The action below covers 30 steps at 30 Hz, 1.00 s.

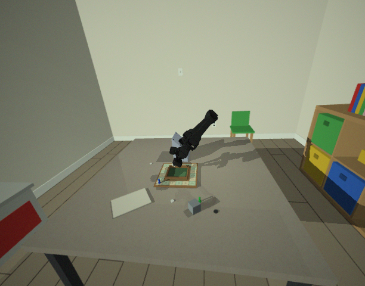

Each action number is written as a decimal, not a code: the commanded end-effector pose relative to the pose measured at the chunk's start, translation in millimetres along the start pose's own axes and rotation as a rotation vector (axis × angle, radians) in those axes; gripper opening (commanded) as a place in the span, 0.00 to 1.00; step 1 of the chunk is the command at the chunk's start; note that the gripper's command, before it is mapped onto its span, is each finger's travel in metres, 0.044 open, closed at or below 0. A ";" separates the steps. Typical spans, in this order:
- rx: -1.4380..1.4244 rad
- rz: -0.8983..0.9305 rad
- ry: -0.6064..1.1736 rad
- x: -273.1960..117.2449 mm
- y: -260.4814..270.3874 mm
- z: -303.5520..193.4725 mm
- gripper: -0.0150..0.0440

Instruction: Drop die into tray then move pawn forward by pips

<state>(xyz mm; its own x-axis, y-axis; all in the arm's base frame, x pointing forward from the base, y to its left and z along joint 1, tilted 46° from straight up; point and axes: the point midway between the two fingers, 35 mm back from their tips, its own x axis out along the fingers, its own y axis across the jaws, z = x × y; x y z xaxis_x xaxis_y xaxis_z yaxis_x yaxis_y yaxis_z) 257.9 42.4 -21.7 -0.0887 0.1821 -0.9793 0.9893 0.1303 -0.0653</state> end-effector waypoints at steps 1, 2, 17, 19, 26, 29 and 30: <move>0.021 0.047 -0.150 -0.3 -0.4 -0.1 0.25; 0.025 0.060 -0.180 -0.4 -0.3 -0.3 0.25; 0.037 0.097 -0.250 -53.9 8.6 -0.7 0.25; 0.037 0.097 -0.250 -52.9 7.1 -0.7 0.25; 0.037 0.097 -0.250 -53.4 7.6 -0.9 0.25; 0.037 0.097 -0.250 -53.4 7.6 -0.9 0.25; 0.037 0.097 -0.250 -53.4 7.6 -0.9 0.25</move>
<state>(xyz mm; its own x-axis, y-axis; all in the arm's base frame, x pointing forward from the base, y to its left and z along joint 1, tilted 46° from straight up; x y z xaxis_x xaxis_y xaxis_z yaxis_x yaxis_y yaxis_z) 269.5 36.2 28.8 0.0323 -0.0504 -0.9982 0.9960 0.0852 0.0279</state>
